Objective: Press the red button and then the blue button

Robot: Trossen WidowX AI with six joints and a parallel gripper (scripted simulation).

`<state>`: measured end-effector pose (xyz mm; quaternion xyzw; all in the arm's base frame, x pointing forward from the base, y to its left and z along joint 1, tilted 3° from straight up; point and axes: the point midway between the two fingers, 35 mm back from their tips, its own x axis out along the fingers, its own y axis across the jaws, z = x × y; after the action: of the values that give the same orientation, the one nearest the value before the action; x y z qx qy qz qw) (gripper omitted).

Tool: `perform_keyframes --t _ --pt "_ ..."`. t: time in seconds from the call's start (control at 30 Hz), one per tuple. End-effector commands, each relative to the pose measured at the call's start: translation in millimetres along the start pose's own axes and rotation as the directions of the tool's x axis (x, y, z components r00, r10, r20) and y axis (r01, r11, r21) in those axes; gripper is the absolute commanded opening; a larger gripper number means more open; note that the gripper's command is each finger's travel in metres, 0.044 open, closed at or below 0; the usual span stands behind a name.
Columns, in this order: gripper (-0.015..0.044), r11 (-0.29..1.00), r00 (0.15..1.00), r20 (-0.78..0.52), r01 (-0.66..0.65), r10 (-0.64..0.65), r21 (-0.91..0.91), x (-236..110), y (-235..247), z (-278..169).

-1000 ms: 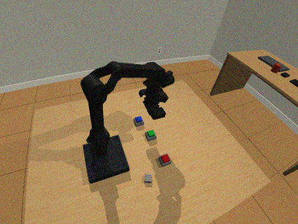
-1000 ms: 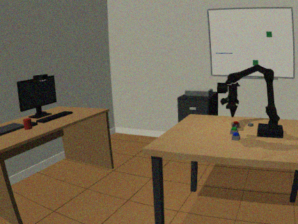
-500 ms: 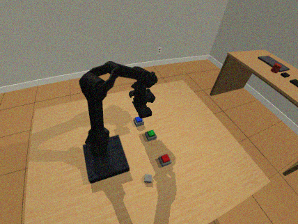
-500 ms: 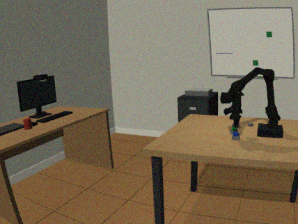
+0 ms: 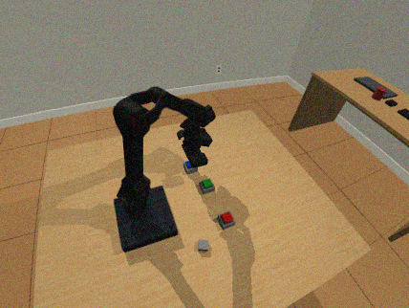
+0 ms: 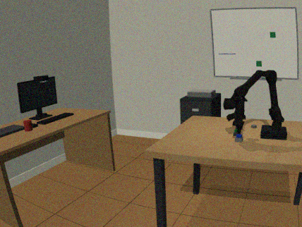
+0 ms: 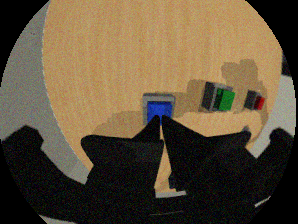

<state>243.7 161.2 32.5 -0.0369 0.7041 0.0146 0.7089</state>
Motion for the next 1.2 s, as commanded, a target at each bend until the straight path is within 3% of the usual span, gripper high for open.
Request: perform_keyframes --t 0.0,0.87,1.0,1.13,1.17 --pt "0.002 1.0 1.0 -0.006 0.002 -0.002 0.002 7 -1 -2" --pt "0.002 1.0 1.0 -0.006 0.003 -0.003 0.002 19 -1 -2" --pt "0.002 1.0 1.0 -0.005 0.002 -0.002 0.002 -12 -1 -2" --pt "0.002 1.0 1.0 -0.006 0.002 -0.002 0.002 -15 -1 -2" --pt "0.0046 1.0 1.0 -0.005 0.002 -0.002 0.002 -16 1 -2"
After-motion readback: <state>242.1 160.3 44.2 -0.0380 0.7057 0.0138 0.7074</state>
